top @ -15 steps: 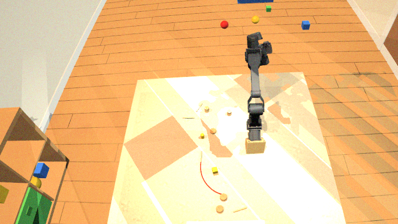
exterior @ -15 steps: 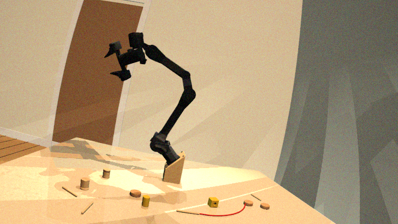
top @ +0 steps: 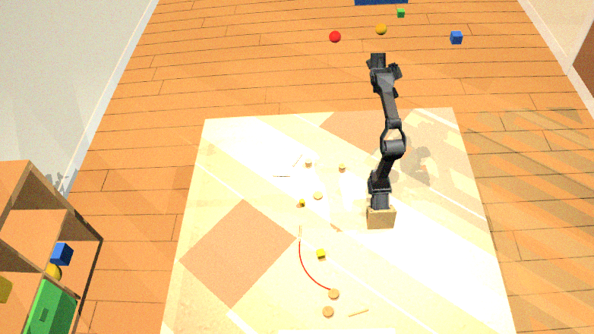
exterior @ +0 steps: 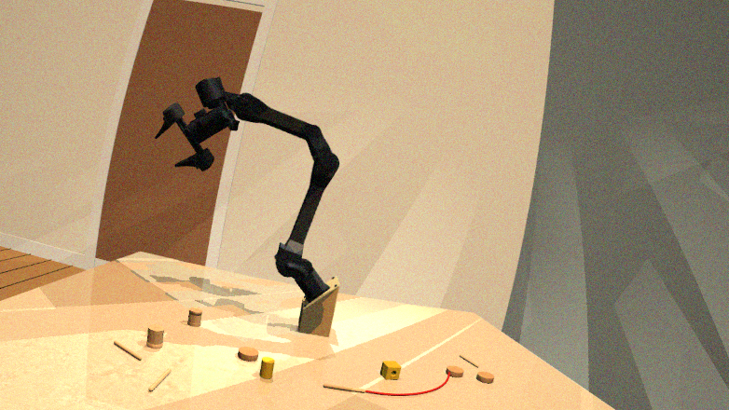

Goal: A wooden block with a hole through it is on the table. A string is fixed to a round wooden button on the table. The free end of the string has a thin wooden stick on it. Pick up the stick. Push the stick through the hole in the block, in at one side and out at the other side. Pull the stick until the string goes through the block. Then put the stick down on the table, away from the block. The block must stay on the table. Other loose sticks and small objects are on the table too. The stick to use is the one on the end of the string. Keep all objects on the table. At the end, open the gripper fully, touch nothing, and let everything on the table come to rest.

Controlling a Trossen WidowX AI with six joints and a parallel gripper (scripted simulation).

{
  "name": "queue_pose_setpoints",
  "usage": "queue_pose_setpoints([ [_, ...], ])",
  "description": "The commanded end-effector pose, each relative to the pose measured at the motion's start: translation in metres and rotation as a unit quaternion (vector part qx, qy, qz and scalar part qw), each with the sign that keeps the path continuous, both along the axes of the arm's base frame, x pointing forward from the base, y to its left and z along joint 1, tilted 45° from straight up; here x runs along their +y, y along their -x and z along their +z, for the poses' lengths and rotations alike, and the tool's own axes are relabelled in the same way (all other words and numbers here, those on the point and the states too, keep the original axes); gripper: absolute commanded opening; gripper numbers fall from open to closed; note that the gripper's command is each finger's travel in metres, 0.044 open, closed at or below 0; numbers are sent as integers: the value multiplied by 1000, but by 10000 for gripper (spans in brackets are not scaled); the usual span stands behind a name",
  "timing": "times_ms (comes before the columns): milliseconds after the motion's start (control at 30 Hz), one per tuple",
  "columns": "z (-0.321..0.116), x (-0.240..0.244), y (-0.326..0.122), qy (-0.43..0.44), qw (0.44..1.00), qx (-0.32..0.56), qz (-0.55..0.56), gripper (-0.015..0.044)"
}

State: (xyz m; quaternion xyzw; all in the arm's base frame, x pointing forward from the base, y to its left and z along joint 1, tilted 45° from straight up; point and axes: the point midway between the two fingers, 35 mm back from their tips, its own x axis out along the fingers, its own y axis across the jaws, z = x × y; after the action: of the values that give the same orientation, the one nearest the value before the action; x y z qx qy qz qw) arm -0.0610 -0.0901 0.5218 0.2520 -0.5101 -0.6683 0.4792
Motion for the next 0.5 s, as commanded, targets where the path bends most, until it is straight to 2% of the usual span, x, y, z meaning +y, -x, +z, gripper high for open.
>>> queue_pose_setpoints([
  [0,-18,-52,-15,-86,993,61,52,440],
  [233,-64,-139,-77,-230,933,221,169,440],
  [467,-128,-186,-170,-320,806,406,288,440],
])
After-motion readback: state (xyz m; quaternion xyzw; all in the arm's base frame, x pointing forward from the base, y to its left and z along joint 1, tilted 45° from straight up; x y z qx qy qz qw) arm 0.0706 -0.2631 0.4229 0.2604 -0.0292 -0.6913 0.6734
